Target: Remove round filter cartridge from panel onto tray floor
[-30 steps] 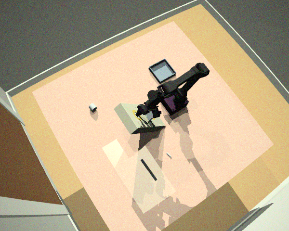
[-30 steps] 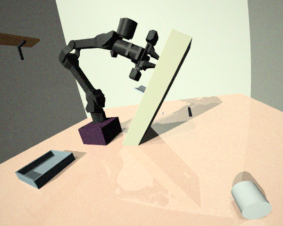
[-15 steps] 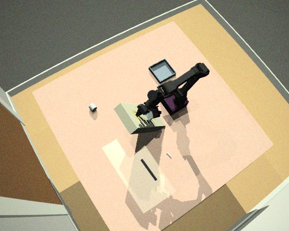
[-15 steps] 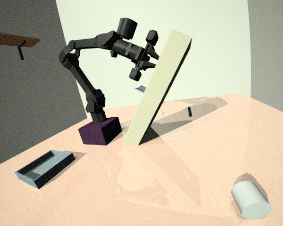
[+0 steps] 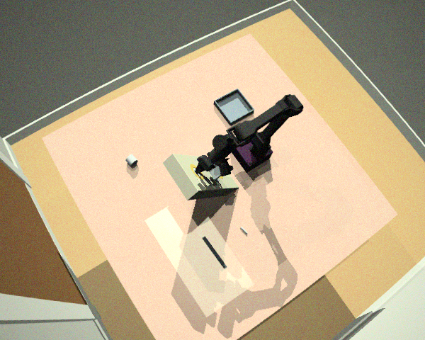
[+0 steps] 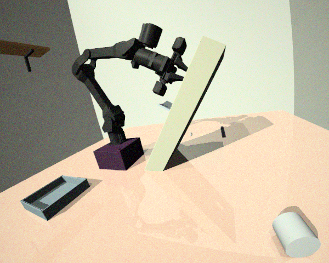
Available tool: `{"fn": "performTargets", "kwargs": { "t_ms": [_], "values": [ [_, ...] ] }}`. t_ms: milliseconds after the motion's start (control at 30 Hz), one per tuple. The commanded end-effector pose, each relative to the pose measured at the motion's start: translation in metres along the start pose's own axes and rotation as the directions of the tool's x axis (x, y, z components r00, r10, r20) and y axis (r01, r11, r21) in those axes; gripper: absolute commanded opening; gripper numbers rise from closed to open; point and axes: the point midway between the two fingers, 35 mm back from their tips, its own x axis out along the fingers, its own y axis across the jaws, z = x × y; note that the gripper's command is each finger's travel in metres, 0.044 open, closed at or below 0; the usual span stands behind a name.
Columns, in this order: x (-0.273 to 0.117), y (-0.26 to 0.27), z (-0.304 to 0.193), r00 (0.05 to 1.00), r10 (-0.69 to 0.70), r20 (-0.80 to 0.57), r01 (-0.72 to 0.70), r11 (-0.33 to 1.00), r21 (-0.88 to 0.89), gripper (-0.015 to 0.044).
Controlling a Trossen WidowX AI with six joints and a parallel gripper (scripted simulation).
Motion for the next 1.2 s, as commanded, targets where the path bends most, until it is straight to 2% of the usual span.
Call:
{"fn": "performTargets", "kwargs": {
  "t_ms": [0,667,1167],
  "values": [
    [0.007,-0.001,-0.002,1.000,-0.001,-0.008,0.001,1.000,0.002,0.0000],
    [0.007,-0.001,-0.002,1.000,-0.001,-0.008,0.001,1.000,0.002,0.0000],
    [-0.069,-0.001,-0.001,1.000,0.004,-0.007,-0.004,1.000,0.002,0.0000]
  ]
}}
